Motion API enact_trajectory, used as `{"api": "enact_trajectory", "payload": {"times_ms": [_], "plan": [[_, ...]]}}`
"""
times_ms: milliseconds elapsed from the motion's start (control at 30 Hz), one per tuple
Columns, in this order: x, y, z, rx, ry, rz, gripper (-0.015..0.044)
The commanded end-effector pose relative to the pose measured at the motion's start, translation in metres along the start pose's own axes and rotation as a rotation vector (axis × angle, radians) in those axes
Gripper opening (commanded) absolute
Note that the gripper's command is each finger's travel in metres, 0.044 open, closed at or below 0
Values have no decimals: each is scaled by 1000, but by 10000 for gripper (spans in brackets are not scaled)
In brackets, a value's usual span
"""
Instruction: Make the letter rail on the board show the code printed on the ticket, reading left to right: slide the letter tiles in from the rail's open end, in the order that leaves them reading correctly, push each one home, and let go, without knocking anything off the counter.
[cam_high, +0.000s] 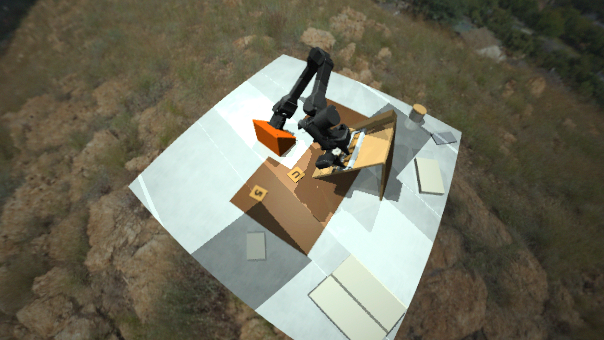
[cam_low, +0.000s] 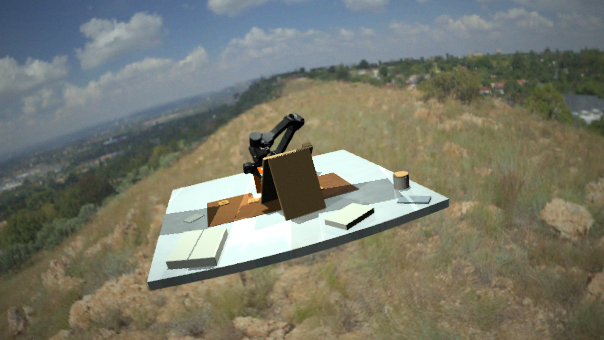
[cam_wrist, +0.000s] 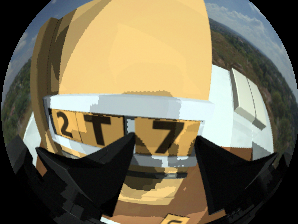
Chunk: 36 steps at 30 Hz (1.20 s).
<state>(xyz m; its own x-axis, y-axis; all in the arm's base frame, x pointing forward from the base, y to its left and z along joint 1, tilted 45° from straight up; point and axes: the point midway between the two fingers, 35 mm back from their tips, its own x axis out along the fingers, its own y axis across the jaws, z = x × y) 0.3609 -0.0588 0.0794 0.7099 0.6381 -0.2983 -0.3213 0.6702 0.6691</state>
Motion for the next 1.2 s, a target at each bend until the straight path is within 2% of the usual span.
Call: {"api": "enact_trajectory", "payload": {"times_ms": [0,1167], "plan": [[-5,0,1,1,2,0,295],[-31,-2,-2,2,3,-1,295]]}}
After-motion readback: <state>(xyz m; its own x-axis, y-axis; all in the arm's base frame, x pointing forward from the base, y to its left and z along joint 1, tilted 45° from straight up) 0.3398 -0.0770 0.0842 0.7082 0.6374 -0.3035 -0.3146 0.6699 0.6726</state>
